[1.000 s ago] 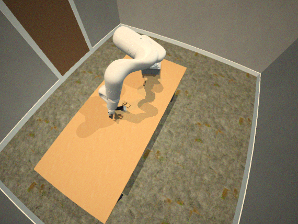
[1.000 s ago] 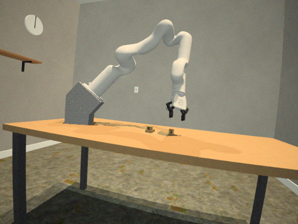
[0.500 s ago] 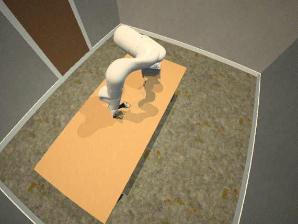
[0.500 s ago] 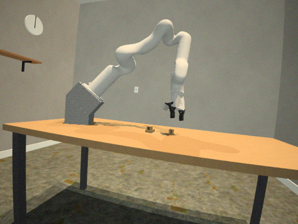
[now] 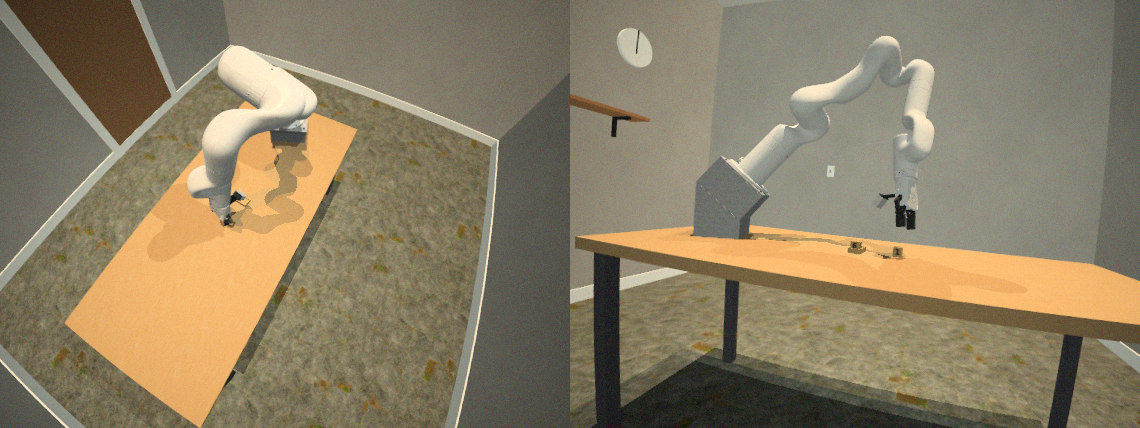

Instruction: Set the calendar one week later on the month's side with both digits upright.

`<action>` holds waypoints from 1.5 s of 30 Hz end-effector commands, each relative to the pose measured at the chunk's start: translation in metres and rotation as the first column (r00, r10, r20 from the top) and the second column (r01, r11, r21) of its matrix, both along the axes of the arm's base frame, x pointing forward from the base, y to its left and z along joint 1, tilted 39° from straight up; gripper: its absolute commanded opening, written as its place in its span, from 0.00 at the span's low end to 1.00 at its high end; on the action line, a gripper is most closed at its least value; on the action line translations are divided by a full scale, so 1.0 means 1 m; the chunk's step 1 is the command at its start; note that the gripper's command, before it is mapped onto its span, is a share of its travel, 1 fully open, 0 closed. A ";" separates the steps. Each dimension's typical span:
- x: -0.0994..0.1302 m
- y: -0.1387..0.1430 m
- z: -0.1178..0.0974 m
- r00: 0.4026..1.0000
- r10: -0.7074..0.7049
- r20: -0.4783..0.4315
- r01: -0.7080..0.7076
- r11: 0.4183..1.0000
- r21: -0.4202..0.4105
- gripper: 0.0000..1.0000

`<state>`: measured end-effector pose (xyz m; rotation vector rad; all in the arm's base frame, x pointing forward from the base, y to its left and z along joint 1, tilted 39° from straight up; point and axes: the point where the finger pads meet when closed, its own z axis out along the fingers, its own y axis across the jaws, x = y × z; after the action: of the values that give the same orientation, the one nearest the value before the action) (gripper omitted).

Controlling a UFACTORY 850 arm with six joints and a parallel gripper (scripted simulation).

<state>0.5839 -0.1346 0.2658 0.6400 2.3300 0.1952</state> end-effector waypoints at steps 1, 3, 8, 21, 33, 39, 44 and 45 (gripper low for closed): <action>-0.003 0.008 0.000 0.988 0.151 -0.031 -0.150 0.988 0.028 1.00; -0.005 0.013 -0.002 0.978 0.207 -0.037 -0.207 0.978 0.008 1.00; -0.008 0.018 -0.003 0.968 0.249 -0.043 -0.249 0.968 -0.006 1.00; -0.015 0.028 -0.006 0.933 0.354 -0.061 -0.357 0.933 -0.039 0.49; -0.015 0.028 -0.006 0.933 0.354 -0.061 -0.357 0.933 -0.039 0.49; -0.015 0.028 -0.006 0.933 0.354 -0.061 -0.357 0.933 -0.039 0.49; -0.015 0.028 -0.006 0.933 0.354 -0.061 -0.357 0.933 -0.039 0.49; -0.015 0.028 -0.006 0.933 0.354 -0.061 -0.357 0.933 -0.039 0.49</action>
<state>0.5688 -0.1065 0.2591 0.1941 2.4810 0.2870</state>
